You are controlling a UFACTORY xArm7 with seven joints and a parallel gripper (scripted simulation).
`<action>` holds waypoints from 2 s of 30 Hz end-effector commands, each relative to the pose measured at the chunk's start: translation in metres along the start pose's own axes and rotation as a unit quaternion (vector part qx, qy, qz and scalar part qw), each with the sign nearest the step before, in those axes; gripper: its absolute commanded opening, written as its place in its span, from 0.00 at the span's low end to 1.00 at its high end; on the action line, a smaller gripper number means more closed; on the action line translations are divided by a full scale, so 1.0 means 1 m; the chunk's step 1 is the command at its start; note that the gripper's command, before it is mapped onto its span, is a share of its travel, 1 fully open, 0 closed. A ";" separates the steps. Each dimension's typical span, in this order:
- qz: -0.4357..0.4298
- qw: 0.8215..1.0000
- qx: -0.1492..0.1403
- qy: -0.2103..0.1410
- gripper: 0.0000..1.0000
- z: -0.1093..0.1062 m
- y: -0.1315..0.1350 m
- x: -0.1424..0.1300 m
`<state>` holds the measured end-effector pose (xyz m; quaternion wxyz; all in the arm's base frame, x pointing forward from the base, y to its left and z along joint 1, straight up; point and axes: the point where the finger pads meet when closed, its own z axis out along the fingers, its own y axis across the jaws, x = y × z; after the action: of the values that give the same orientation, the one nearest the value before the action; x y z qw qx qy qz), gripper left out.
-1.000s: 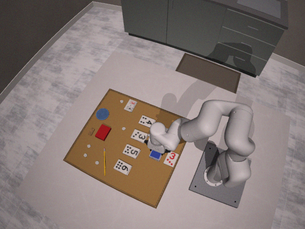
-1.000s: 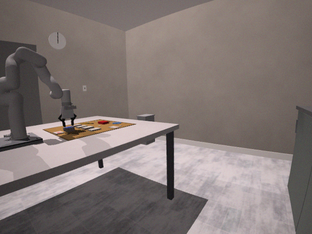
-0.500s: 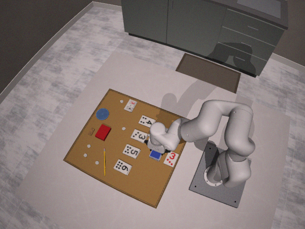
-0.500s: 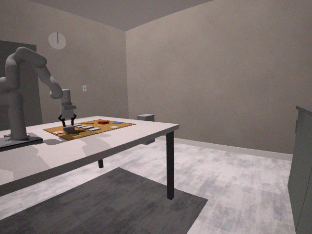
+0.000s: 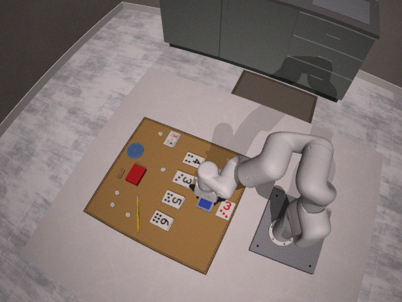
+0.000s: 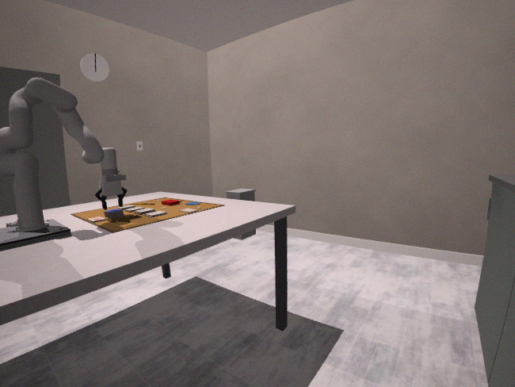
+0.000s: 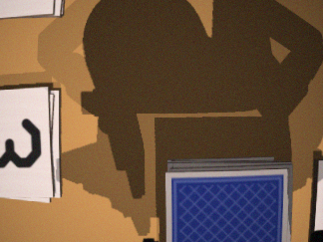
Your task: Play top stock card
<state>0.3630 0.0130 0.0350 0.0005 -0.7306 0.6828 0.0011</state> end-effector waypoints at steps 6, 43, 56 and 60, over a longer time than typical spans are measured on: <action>0.000 1.000 0.002 0.000 0.87 -0.001 -0.001 0.000; 0.000 1.000 0.002 0.000 0.87 0.009 -0.003 0.000; 0.000 1.000 0.002 0.000 0.87 0.009 -0.003 0.000; 0.000 1.000 0.002 0.000 0.87 0.009 -0.003 0.000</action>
<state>0.3645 0.0132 0.0253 0.0005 -0.7306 0.6828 0.0011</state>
